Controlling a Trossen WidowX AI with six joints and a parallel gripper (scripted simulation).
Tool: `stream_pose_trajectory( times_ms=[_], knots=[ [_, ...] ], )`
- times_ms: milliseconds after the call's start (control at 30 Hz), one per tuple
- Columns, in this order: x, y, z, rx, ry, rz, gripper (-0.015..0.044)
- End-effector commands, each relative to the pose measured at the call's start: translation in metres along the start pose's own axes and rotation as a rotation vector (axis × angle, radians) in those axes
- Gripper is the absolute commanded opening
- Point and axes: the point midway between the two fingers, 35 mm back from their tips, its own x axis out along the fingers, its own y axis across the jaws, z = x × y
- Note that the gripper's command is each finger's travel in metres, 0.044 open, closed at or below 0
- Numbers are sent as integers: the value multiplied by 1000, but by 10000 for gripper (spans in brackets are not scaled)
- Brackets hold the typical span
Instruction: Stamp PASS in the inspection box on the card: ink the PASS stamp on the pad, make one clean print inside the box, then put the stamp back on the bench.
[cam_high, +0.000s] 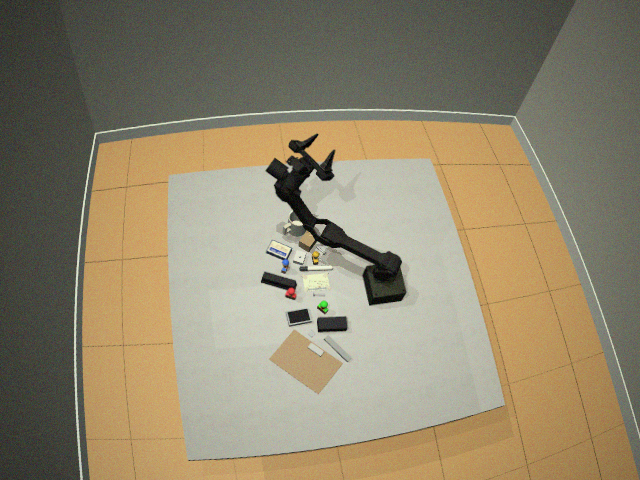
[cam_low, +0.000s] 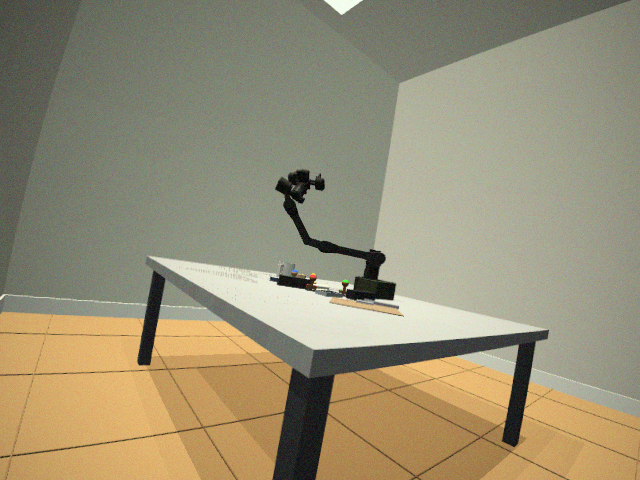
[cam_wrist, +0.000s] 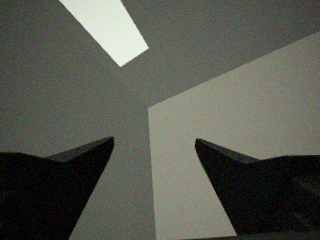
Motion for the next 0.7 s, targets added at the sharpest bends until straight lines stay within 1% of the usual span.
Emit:
stream_pose_trajectory(
  times_ms=[0, 100, 200, 367, 467, 567, 667],
  knots=[
    [1, -1, 0, -1, 0, -3, 374],
    [20, -12, -2, -17, -2, -56, 295],
    [57, -38, -7, -50, -7, -167, 225],
    [118, -101, -13, -112, -15, -390, 225],
    [146, -146, -15, -145, -19, -535, 225],
    [167, -194, -14, -176, -26, -681, 225],
    [178, -243, -9, -214, -37, -827, 225]
  ],
)
